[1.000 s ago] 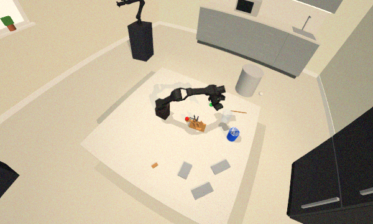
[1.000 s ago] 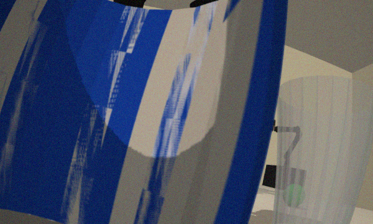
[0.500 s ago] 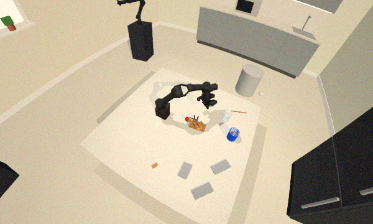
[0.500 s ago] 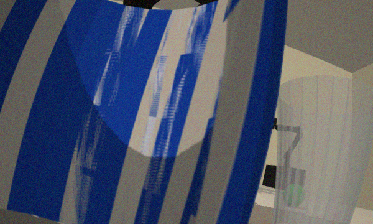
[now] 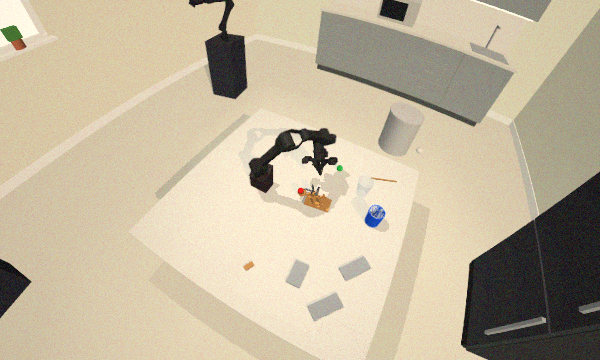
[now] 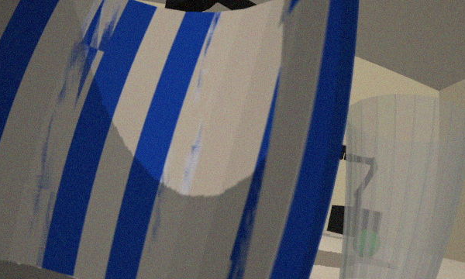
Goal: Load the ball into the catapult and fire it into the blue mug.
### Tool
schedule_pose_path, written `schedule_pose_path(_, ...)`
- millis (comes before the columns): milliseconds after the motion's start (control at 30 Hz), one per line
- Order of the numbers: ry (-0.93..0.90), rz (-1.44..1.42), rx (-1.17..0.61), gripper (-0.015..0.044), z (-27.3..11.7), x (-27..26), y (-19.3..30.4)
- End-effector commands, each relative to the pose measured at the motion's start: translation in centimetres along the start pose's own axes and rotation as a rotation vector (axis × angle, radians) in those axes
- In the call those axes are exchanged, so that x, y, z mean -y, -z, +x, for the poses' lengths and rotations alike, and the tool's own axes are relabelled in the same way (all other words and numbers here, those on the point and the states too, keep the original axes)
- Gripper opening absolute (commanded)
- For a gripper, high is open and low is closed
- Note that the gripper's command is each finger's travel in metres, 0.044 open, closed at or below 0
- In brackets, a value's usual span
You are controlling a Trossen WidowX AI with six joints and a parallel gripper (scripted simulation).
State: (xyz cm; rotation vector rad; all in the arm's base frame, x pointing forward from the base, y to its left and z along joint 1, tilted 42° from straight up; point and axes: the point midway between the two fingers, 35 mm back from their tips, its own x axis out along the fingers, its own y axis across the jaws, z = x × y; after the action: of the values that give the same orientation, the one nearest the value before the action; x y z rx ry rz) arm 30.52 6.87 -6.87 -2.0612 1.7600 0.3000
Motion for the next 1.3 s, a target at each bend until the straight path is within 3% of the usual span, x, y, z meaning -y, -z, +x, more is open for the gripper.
schedule_pose_path(0, 0.005, -0.124, -0.053, 0.0, 0.1, -1.6, 0.5)
schedule_pose_path(533, 0.011, -0.609, -0.273, 0.0, -0.1, -6.8, 3.5)
schedule_pose_path(1267, 0.012, -0.615, -0.273, 0.0, 2.2, -7.5, 2.3)
